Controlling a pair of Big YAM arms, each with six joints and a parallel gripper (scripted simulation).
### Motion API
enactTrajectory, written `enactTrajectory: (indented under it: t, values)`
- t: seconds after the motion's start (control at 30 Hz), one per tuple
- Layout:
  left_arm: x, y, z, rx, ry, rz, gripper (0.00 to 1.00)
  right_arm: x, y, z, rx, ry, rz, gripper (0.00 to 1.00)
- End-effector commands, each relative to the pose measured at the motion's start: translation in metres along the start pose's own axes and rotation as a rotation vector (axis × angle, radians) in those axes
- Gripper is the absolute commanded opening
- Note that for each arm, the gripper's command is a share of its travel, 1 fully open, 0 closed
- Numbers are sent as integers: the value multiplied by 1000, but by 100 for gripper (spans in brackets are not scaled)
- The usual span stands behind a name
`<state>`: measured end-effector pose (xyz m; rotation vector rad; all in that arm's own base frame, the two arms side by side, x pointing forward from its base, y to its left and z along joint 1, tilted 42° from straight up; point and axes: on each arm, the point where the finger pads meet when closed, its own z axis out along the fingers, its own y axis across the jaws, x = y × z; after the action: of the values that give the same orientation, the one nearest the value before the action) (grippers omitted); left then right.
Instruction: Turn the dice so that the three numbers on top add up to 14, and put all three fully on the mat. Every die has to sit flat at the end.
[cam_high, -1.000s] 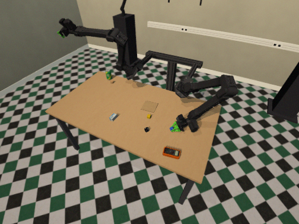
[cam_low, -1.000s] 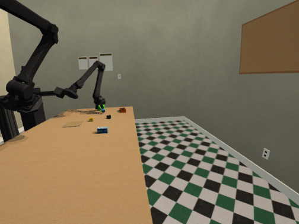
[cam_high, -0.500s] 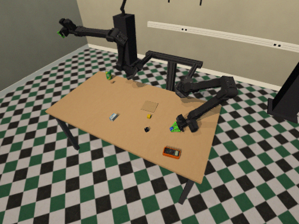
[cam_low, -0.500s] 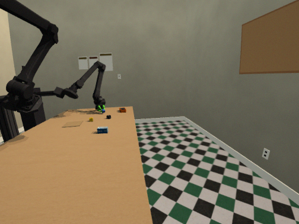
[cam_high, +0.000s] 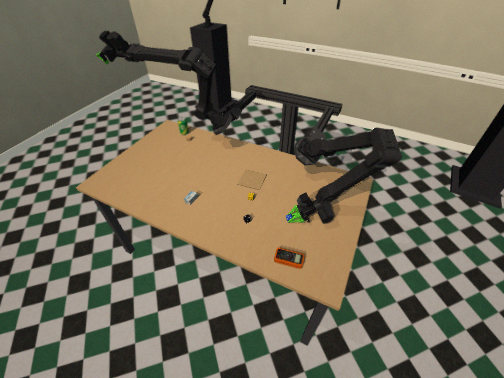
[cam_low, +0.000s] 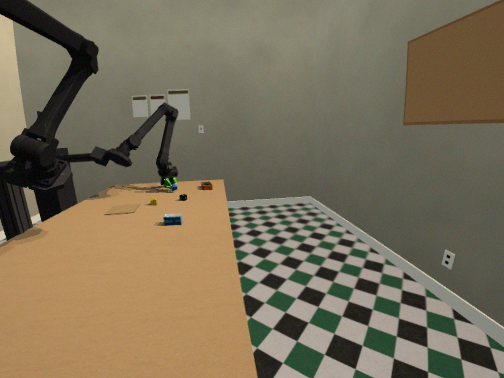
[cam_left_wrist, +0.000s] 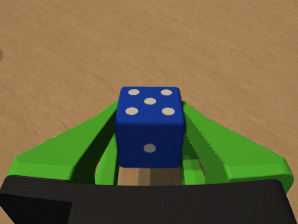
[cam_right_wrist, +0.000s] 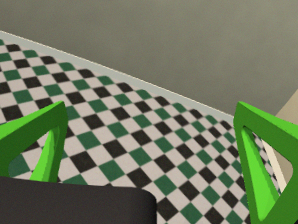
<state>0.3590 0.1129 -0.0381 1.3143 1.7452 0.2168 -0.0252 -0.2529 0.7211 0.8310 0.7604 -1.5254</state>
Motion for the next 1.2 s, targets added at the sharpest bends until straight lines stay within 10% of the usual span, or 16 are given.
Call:
enactTrajectory:
  t: [0.0,1.17]
  values:
    - [0,-1,-2,-12,1,19,26,-22,-3,-9,6,-53,8,100]
    - [13,1,3,-13,3,16,26,-22,-3,-9,6,-53,8,100]
